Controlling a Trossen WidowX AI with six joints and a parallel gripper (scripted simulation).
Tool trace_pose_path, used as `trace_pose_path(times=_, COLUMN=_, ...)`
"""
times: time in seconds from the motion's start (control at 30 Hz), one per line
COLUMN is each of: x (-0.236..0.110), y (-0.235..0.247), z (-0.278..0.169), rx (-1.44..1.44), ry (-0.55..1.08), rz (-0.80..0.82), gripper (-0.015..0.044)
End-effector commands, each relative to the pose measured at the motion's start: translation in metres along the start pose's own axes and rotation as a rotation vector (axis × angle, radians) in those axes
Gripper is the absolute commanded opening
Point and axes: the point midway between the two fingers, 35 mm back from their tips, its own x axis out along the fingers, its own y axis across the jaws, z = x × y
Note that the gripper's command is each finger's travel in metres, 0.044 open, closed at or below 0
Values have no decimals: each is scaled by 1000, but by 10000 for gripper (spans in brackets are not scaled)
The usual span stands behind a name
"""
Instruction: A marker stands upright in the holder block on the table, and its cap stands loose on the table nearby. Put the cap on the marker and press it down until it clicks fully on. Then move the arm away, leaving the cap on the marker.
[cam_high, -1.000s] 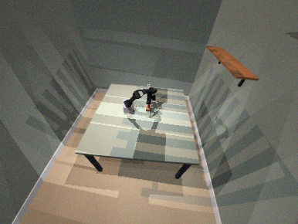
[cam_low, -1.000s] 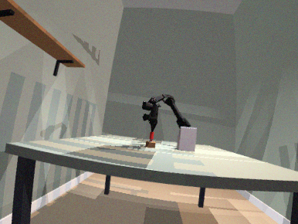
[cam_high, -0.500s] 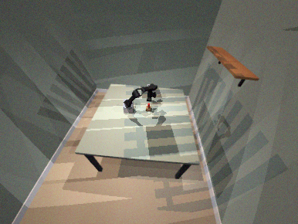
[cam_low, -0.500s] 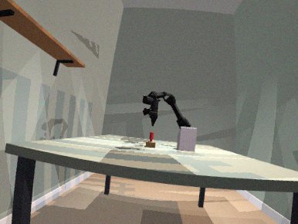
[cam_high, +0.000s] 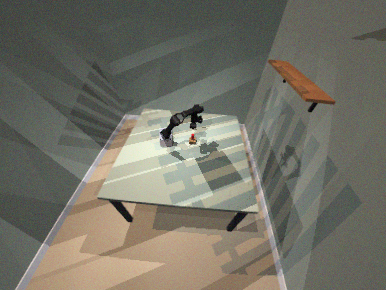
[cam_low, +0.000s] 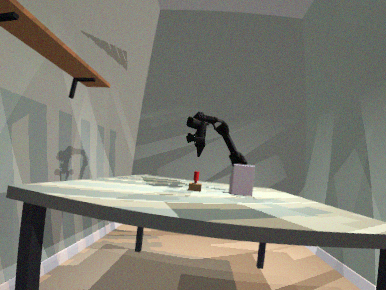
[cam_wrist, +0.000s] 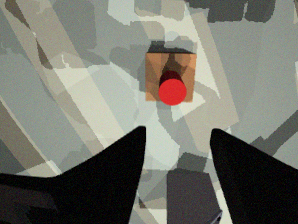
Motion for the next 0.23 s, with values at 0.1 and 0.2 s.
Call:
trace_pose_path(times=0.1, x=-2, y=0, z=-1, rx=3, ry=1, rz=6, gripper=368)
trace_pose_path(times=0.2, x=-2, y=0, z=-1, rx=3, ry=1, rz=6, gripper=440)
